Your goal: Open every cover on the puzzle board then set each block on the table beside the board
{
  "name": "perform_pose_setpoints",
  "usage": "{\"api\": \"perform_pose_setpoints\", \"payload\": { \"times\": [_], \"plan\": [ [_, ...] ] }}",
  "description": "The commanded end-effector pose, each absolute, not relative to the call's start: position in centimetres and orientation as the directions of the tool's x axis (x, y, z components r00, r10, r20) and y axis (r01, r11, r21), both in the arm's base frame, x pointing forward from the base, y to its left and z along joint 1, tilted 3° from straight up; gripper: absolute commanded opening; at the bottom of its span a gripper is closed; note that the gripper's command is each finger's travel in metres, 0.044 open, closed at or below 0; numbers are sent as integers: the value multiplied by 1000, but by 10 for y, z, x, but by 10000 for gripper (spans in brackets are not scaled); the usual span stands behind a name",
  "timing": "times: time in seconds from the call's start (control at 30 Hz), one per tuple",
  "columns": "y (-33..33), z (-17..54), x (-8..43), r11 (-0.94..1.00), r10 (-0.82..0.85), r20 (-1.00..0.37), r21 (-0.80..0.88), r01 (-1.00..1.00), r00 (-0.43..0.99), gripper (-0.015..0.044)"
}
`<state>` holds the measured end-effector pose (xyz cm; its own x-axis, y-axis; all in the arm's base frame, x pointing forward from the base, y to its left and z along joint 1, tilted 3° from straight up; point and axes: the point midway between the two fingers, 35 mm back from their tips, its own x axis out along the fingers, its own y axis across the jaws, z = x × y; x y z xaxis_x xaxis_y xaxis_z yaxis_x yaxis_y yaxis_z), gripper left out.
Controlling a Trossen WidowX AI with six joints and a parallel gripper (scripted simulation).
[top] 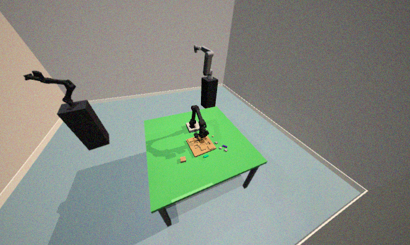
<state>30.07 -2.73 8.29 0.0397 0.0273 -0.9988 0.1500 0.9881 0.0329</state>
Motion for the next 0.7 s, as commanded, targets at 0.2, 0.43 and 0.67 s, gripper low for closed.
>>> {"api": "perform_pose_setpoints", "payload": {
  "times": [0.2,0.43,0.67],
  "plan": [
    [-65,83,286,692,32,-998,59,719,51,0],
    [-65,82,286,692,32,-998,59,719,51,0],
    [-64,59,288,692,33,-998,59,719,51,0]
  ]
}}
